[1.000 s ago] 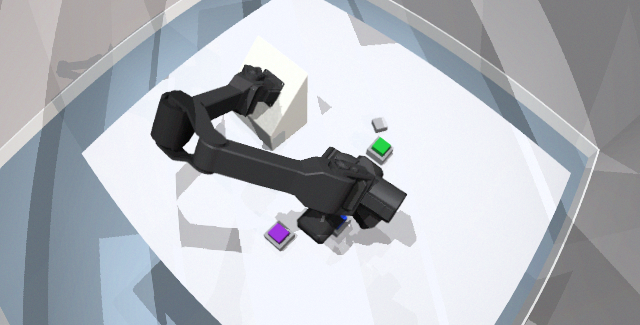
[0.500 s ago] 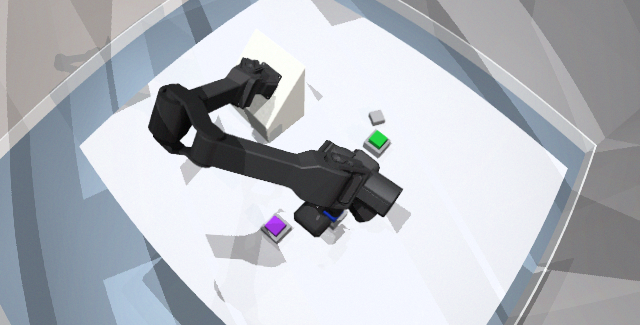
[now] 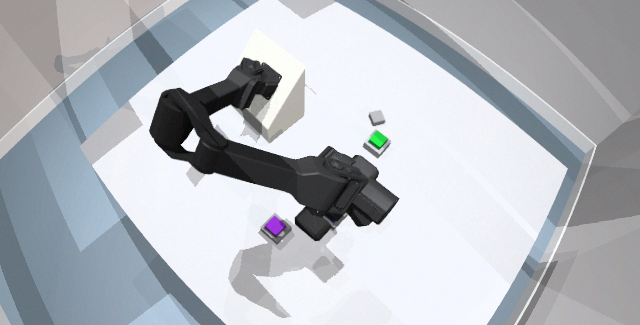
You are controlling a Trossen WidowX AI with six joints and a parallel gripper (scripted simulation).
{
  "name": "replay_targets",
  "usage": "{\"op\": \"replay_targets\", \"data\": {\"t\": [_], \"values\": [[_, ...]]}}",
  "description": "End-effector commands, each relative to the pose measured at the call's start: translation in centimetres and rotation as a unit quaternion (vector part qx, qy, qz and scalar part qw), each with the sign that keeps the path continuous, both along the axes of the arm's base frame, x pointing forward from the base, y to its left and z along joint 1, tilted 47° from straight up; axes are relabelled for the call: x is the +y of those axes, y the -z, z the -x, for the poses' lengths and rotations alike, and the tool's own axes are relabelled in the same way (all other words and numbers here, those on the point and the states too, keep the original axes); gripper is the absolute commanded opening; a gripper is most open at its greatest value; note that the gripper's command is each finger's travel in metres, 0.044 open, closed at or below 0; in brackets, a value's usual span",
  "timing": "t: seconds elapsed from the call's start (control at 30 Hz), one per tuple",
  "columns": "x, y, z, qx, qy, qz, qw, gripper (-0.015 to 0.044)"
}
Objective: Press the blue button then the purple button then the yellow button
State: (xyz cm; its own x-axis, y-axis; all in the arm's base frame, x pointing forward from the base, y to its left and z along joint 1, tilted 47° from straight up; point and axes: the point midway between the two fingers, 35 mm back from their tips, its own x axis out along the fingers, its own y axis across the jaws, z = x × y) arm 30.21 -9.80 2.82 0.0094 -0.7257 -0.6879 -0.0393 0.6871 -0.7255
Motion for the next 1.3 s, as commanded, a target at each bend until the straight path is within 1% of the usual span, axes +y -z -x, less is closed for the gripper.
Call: {"op": "replay_targets", "data": {"t": [0.0,0.93,1.07,1.27], "values": [[-0.7,0.7,0.3,0.006,0.001,0.004,1.0,0.002],[-1.0,0.9,0.3,0.006,0.001,0.004,1.0,0.002],[1.2,-1.1,0.3,0.006,0.001,0.003,1.0,0.002],[1.6,-1.4,0.3,0.006,0.001,0.003,1.0,0.002]]}}
